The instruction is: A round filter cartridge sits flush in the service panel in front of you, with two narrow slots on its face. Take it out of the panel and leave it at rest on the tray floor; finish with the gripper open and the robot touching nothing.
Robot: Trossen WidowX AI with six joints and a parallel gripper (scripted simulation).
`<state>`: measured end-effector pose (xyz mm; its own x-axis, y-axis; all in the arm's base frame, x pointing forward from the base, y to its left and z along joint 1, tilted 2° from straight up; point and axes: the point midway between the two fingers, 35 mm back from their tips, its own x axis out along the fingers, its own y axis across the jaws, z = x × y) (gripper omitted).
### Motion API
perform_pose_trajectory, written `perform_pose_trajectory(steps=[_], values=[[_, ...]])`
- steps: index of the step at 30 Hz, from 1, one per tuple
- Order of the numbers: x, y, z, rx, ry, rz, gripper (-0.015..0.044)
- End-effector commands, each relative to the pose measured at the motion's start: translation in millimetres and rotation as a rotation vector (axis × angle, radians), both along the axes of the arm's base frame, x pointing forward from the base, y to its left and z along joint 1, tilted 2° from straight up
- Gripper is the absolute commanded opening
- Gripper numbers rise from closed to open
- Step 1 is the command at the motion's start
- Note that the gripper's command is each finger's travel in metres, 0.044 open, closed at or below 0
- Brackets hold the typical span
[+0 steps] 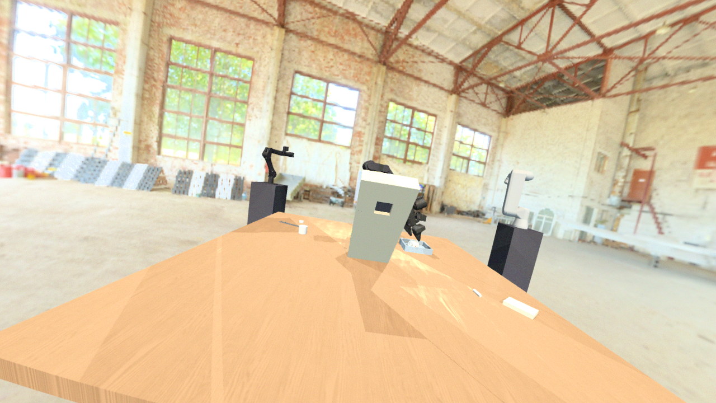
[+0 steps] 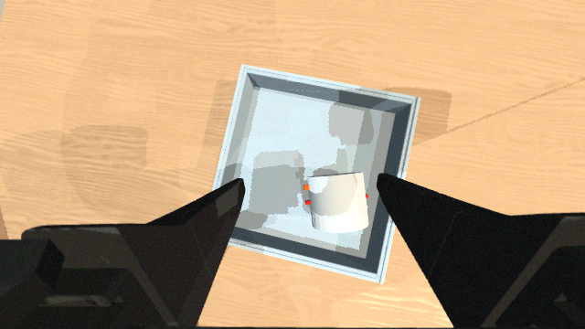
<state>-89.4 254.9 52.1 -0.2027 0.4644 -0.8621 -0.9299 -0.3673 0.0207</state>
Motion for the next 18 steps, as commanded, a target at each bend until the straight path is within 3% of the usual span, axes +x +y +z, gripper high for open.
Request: perform_pose_trajectory(steps=[1, 18], values=[[0, 3, 47, 0.033, 0.010, 0.002, 0.0440], [-1, 5, 45, 0.040, 0.012, -0.003, 0.0440]])
